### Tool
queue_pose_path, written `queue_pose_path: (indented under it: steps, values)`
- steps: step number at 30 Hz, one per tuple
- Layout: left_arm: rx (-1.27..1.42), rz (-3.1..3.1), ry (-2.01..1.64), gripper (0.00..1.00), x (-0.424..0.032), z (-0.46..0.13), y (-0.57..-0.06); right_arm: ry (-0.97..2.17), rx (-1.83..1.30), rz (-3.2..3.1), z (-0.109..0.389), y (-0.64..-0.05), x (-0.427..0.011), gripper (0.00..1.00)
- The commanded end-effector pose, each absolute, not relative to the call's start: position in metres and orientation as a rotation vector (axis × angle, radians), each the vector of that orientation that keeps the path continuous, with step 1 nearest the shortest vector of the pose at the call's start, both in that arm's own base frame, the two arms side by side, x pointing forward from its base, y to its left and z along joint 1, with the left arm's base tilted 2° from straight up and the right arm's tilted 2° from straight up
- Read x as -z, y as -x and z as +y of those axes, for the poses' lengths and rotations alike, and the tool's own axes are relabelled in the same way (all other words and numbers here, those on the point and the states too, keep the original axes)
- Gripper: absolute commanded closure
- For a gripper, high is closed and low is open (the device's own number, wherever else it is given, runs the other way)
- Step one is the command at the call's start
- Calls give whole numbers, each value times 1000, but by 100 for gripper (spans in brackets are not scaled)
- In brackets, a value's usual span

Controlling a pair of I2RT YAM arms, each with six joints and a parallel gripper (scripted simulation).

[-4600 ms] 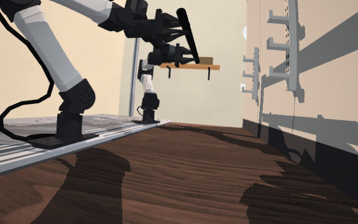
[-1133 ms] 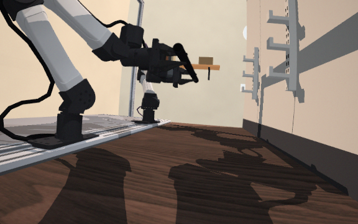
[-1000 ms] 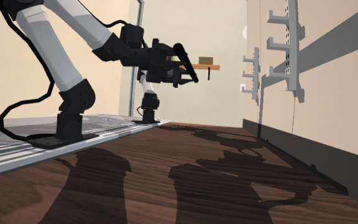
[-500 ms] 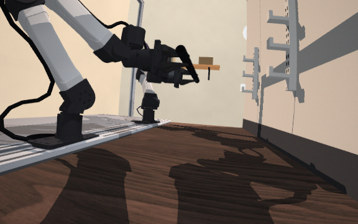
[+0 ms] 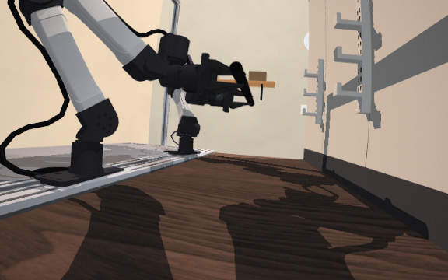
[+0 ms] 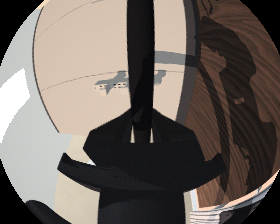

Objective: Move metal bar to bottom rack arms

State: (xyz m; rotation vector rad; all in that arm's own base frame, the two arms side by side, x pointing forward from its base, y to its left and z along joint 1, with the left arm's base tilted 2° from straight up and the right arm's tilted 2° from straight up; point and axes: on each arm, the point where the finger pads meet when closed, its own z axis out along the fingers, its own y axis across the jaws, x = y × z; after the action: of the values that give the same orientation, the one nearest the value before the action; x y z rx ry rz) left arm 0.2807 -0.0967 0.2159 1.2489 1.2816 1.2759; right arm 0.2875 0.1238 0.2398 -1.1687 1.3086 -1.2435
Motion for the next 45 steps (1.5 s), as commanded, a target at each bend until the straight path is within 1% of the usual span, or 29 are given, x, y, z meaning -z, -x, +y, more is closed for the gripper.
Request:
queue_pose_path:
  steps: [1, 45]
  values:
    - [-1274, 1225, -1216, 100, -237, -104, -291, 1141, 1238, 1269, 130, -297, -260, 100]
    - [-1274, 1225, -1216, 100, -252, -101, -358, 1141, 1238, 1269, 123, -364, -278, 100]
